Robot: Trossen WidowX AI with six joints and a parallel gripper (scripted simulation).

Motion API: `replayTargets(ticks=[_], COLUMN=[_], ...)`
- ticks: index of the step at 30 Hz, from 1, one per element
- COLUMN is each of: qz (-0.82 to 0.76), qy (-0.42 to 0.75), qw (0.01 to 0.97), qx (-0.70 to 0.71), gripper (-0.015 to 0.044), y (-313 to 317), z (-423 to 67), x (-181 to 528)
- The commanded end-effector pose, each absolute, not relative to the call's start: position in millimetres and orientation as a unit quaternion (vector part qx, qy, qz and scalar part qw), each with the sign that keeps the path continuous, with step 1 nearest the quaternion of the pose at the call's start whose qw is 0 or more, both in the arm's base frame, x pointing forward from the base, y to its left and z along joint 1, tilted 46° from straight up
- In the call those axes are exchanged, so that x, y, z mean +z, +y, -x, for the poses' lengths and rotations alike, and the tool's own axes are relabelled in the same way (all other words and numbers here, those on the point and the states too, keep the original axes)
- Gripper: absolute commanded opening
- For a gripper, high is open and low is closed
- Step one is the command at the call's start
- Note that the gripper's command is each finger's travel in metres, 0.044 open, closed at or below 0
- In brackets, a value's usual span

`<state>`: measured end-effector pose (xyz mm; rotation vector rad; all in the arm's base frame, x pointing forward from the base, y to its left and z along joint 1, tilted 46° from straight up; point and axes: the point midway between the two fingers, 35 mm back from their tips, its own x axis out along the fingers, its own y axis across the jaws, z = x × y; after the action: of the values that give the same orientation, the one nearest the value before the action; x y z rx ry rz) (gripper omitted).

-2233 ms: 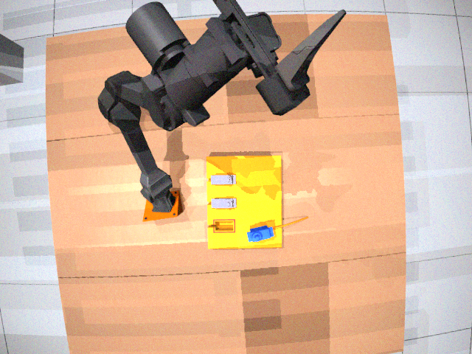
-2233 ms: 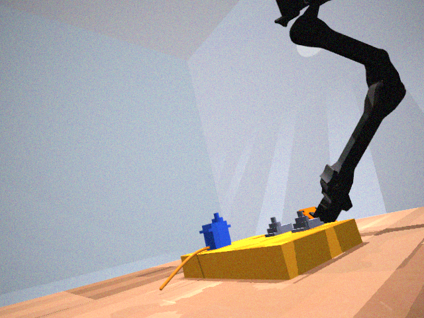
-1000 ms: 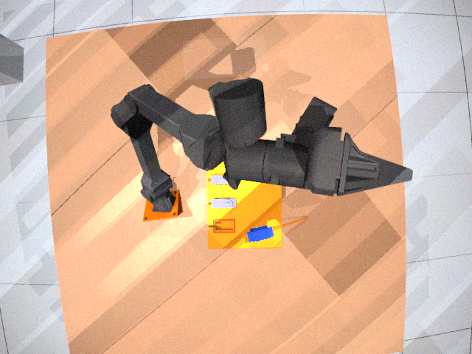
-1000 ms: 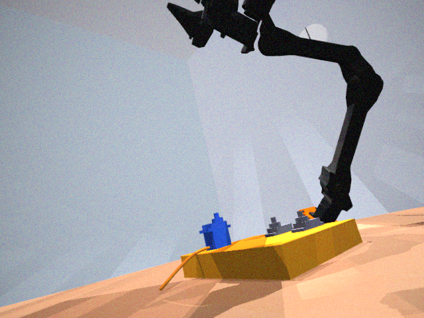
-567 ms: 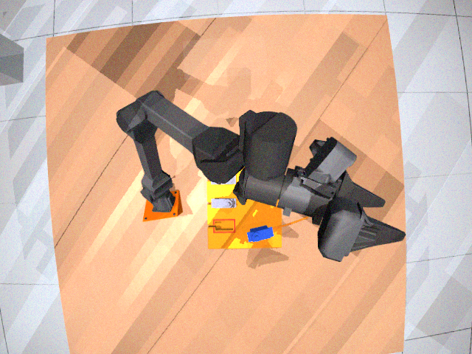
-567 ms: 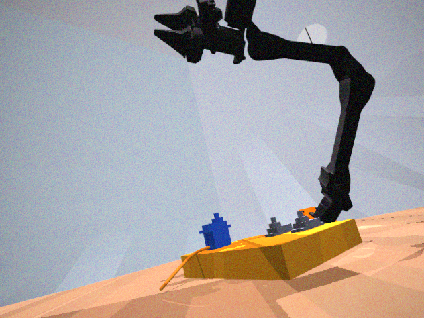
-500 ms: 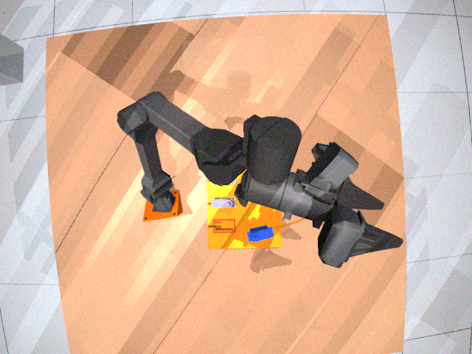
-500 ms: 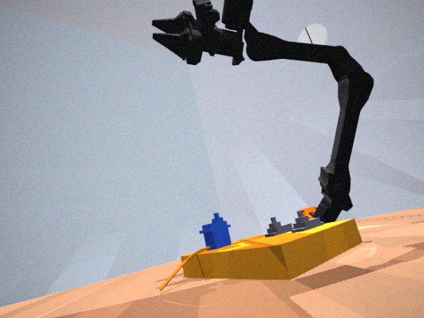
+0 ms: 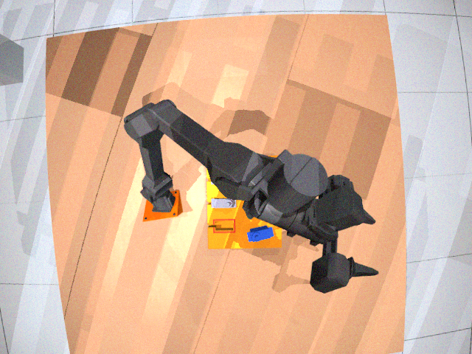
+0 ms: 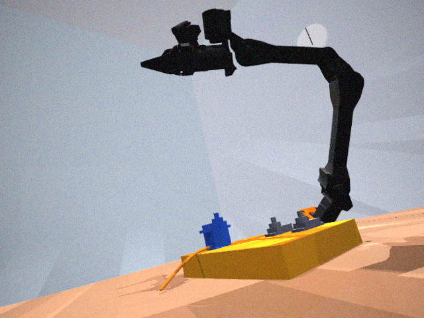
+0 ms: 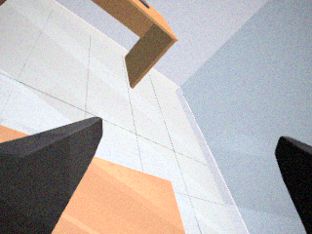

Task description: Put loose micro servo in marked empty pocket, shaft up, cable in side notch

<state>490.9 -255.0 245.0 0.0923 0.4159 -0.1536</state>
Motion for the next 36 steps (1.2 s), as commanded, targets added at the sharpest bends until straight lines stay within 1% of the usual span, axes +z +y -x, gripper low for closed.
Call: replayTargets(ticks=[1, 9, 18, 36], qz=[-0.114, -0.231, -0.354, -0.559], qy=[0.232, 0.281, 0.333, 0.417], qw=[0.963, 0.926, 0.865, 0.683], qx=[-0.080, -0.096, -0.125, -0.218], gripper=[0.0440, 0.0440, 0.0440, 0.0440], y=[-251.9, -244.9, -235.7, -213.4], z=[-491.2, -487.9, -480.6, -456.4], x=[227.2, 192.3, 155.0, 89.5])
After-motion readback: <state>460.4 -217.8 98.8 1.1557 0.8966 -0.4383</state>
